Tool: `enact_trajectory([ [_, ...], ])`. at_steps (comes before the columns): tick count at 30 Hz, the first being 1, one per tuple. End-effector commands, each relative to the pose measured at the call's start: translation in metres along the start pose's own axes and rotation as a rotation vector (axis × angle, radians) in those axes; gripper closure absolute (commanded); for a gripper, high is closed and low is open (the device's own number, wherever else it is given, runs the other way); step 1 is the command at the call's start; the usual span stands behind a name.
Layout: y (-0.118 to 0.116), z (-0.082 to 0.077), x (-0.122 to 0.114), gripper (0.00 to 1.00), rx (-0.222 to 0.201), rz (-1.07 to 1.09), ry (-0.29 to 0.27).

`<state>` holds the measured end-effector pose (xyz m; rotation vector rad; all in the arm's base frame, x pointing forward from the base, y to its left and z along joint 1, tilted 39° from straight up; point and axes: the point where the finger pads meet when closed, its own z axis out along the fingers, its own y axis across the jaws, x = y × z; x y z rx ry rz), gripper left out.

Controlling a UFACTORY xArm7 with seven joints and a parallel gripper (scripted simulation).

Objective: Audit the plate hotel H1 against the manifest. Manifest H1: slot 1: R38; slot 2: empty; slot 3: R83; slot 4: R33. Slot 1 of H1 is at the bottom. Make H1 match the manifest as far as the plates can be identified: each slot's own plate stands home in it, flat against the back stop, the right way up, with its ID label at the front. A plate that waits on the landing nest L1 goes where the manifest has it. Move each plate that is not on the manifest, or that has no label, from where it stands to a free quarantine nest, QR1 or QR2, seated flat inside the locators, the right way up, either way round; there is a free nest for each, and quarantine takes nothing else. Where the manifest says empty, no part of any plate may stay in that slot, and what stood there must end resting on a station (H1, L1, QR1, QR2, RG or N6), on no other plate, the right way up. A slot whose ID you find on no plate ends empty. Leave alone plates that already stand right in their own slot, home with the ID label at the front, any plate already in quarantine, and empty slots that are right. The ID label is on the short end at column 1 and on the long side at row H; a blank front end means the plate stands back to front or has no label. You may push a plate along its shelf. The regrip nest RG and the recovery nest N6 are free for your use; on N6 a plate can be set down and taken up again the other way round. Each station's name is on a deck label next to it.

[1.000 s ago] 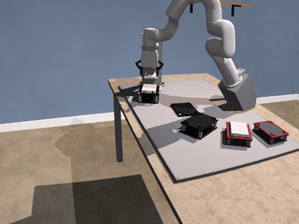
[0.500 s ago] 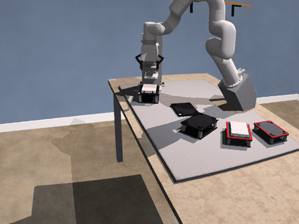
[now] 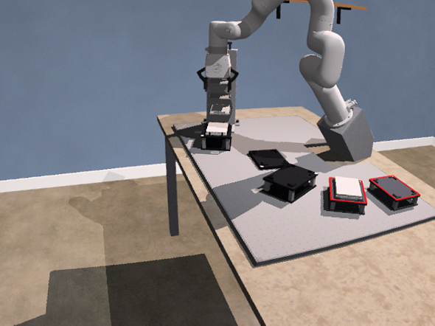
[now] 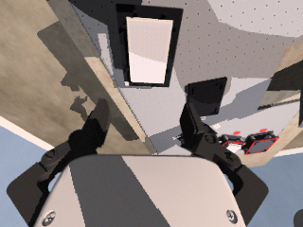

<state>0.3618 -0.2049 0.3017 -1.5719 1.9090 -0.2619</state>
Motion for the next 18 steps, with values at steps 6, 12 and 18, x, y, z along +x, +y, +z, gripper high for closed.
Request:
enact_trajectory([
  [6,-0.001,-0.024,0.0,0.0,0.002,0.0,0.001],
  [12,-0.001,-0.029,-0.01,0.0,0.002,0.0,0.001],
  [18,-0.001,-0.029,-0.03,0.0,0.002,0.0,0.0],
])
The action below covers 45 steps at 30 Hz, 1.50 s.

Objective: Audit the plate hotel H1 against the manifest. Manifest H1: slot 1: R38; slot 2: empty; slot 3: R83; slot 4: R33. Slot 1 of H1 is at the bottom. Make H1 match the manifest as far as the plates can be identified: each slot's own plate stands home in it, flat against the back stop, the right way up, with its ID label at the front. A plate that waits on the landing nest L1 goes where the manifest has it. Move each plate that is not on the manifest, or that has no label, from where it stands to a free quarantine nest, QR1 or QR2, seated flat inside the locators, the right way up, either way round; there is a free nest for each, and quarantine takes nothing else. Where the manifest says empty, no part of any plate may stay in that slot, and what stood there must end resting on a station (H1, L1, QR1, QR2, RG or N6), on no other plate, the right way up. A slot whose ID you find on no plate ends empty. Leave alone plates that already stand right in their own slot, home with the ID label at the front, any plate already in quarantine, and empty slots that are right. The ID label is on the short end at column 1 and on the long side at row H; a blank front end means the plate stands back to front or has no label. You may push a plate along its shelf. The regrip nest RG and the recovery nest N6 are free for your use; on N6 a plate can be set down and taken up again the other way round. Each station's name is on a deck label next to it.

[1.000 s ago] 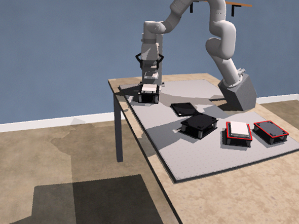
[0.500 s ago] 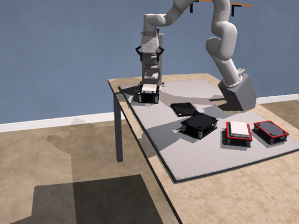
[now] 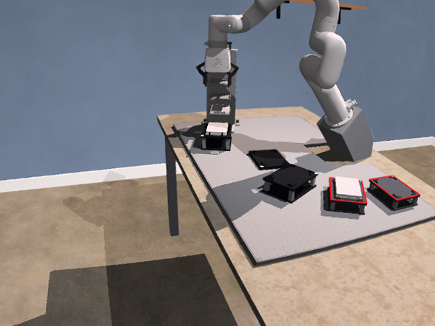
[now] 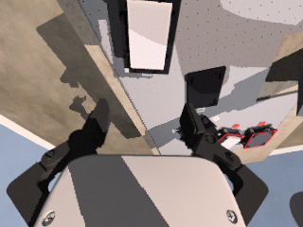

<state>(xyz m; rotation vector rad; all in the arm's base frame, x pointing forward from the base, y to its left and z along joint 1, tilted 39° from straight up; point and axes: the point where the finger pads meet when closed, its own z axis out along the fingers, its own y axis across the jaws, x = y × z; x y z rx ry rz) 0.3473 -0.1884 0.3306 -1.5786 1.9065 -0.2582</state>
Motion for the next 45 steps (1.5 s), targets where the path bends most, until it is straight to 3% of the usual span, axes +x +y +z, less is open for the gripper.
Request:
enact_trajectory([
  [1,-0.001,-0.002,-0.011,0.0,0.006,0.004,0.002],
  [12,-0.002,-0.002,-0.065,0.0,0.007,0.004,0.002],
  [22,-0.002,-0.002,-0.065,0.0,0.007,0.004,0.002],
  [45,-0.002,0.033,-0.065,0.0,0.006,0.004,0.002],
])
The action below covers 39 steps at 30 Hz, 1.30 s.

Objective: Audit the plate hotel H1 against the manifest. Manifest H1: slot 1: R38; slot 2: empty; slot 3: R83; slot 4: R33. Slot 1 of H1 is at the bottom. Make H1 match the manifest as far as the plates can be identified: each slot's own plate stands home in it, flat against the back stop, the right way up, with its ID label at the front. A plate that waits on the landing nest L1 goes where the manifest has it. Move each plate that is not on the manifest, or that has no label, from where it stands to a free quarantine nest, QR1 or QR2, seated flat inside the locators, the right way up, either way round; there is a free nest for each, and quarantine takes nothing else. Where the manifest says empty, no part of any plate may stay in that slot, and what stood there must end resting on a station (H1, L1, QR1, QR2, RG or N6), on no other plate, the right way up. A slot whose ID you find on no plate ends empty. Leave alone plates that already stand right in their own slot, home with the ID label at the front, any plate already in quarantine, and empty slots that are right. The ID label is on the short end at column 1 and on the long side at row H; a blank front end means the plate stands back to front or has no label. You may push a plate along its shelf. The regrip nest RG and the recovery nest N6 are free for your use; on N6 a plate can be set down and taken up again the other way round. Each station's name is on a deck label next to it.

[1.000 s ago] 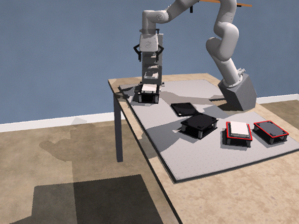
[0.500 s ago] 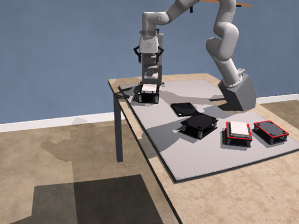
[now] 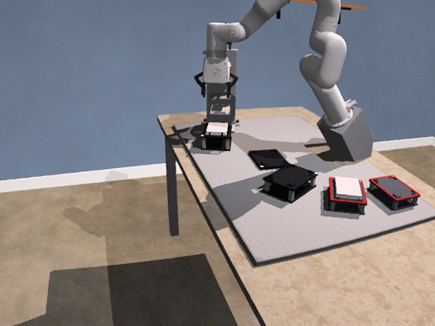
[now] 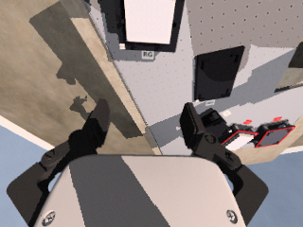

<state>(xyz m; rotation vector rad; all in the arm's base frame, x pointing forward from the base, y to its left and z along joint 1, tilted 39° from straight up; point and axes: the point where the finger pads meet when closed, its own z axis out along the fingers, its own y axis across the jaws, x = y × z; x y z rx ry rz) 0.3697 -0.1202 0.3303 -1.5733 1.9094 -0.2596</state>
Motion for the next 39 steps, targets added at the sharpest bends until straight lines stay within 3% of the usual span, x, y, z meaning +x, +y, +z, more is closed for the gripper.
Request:
enact_trajectory([
  [1,-0.002,0.005,0.0,0.0,0.004,0.0,0.0],
  [29,-0.002,0.044,0.0,0.0,0.004,0.0,0.0],
  [39,-0.002,0.044,0.0,0.0,0.004,0.0,0.0],
])
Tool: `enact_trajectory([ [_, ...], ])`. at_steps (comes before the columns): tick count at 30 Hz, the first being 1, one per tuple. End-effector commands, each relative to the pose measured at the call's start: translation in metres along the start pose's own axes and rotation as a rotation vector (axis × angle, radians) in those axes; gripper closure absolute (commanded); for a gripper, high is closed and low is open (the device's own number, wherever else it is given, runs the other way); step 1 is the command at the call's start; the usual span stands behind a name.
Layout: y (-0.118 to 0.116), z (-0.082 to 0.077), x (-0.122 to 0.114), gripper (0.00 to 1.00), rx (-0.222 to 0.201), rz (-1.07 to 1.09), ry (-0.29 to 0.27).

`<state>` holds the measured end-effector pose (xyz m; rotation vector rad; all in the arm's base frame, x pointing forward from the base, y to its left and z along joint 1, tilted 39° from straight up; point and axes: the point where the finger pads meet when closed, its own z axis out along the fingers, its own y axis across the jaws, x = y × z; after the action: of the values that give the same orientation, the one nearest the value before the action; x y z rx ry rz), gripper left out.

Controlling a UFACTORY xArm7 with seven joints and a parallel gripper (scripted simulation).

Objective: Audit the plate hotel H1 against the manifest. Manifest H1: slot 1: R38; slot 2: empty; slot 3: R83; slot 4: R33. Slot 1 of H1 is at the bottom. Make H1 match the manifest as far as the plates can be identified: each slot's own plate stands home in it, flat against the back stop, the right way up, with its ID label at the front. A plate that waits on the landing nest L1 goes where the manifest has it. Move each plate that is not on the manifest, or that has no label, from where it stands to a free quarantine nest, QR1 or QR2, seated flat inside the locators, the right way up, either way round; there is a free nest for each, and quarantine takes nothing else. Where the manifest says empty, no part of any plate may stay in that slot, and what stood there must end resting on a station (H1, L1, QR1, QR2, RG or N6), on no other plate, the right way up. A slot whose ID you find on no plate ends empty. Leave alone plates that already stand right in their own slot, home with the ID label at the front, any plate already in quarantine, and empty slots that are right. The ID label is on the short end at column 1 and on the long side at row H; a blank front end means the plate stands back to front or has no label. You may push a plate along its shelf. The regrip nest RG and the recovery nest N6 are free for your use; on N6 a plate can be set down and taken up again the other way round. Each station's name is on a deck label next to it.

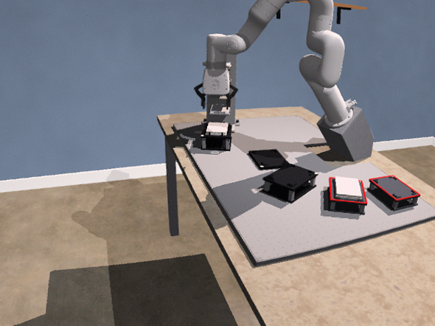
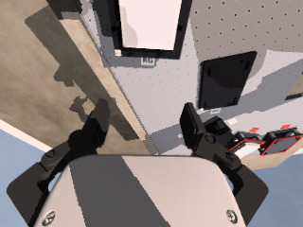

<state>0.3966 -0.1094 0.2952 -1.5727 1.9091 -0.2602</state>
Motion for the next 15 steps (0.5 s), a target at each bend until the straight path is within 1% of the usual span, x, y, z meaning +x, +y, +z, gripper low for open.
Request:
enact_trajectory([
  [1,-0.0012,-0.001,0.0002,0.0,0.003,0.0,0.017],
  [15,-0.0013,-0.001,0.0001,0.0,0.003,0.0,0.25],
])
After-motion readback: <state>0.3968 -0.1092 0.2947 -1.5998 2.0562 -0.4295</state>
